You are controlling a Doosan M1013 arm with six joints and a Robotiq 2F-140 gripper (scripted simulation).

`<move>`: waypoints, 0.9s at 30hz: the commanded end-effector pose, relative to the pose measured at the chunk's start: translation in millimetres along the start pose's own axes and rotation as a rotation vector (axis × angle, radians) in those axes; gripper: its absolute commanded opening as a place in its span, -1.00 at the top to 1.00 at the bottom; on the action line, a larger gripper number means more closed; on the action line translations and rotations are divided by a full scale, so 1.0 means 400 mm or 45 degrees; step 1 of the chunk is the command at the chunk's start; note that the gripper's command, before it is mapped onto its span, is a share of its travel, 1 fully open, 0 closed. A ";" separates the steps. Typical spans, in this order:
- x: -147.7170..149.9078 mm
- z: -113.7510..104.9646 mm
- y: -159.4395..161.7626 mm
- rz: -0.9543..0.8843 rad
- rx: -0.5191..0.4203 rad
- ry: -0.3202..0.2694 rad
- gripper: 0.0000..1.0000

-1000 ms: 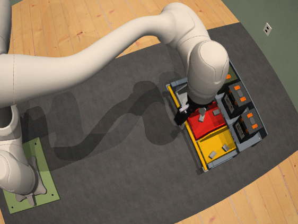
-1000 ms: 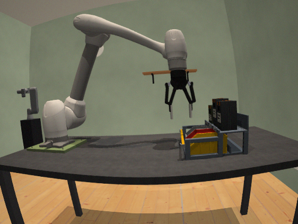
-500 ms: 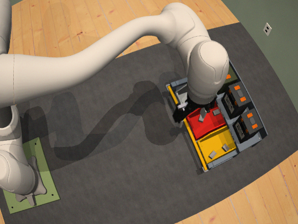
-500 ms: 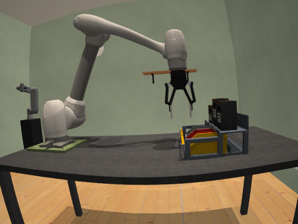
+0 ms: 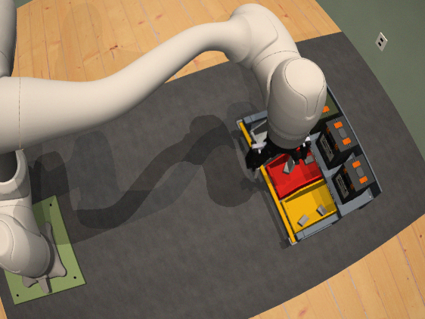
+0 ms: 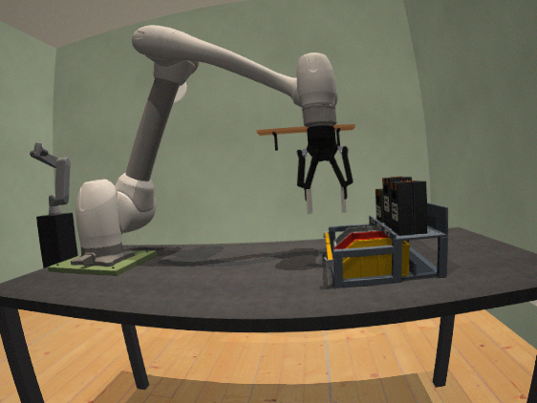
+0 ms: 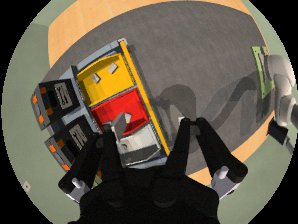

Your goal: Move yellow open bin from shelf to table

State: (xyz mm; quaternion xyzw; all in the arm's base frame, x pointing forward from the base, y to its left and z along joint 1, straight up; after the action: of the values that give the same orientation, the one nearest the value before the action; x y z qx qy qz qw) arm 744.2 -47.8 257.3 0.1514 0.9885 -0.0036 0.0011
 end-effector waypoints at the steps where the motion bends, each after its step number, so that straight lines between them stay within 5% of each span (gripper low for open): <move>1: 0.000 0.000 0.000 0.188 0.000 0.000 -0.15; 15: 0.000 0.000 0.000 0.321 0.000 0.000 -0.15; 20: 0.000 -0.001 0.000 0.652 0.000 0.000 -0.15; 27: 0.000 -0.001 0.000 0.652 0.000 0.000 -0.15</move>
State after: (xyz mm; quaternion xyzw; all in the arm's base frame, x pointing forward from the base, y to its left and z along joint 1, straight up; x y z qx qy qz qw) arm 744.2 -47.8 257.4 0.3962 0.9182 -0.0032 0.0019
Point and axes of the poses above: the point where the finger pads meet when closed, its own z axis out along the fingers, its own x axis across the jaws, y = z × x, the point moved 10 cm from there along -z, back along the fingers, and after that the axes turned 3 degrees about z, right-handed, at the moved point
